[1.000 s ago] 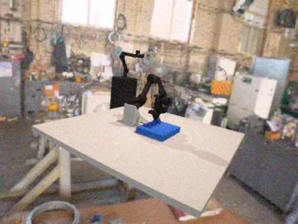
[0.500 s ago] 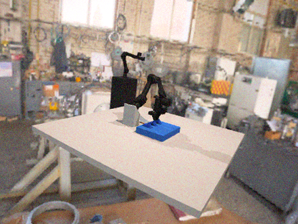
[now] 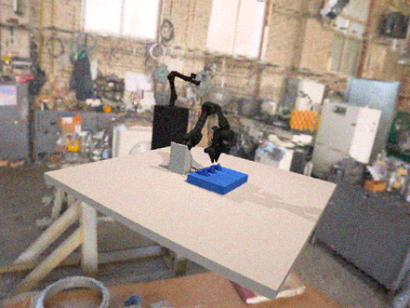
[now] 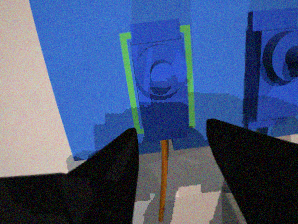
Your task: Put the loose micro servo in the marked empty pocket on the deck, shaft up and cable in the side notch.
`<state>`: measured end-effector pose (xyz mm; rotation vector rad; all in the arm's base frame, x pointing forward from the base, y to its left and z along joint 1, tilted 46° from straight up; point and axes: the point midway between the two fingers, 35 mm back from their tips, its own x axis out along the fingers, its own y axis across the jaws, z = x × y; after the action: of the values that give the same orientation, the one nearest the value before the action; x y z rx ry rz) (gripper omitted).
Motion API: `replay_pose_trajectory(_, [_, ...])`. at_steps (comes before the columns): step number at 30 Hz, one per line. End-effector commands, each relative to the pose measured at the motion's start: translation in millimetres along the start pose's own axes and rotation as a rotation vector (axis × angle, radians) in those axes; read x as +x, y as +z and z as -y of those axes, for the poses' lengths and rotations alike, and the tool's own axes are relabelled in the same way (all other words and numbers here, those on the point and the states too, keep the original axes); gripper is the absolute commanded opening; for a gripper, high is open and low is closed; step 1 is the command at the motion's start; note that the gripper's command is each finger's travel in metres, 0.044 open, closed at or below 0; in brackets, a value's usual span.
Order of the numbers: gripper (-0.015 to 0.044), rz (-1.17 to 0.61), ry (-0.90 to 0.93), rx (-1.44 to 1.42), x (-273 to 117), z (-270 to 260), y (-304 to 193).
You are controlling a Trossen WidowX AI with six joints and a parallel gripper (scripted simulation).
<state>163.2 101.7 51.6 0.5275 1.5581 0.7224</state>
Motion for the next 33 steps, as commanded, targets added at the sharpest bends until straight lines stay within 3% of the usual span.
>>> replay_pose_trajectory(1, [0.0187, -0.002, -0.002, -0.006, -5.0, 0.0, 0.0])
replay_pose_trajectory(11, [0.044, 0.002, -0.006, -0.003, -40.8, -5.4, 66.0])
replay_pose_trajectory(17, [0.044, 0.003, -0.005, -0.01, -69.0, -3.3, 111.3])
replay_pose_trajectory(22, [0.044, 0.003, -0.005, -0.01, -72.1, -3.2, 112.4])
replay_pose_trajectory(27, [0.044, 0.006, -0.001, -0.008, -109.0, -4.9, 105.0])
replay_pose_trajectory(33, [0.044, 0.006, -0.001, -0.008, -111.3, -5.1, 104.4])
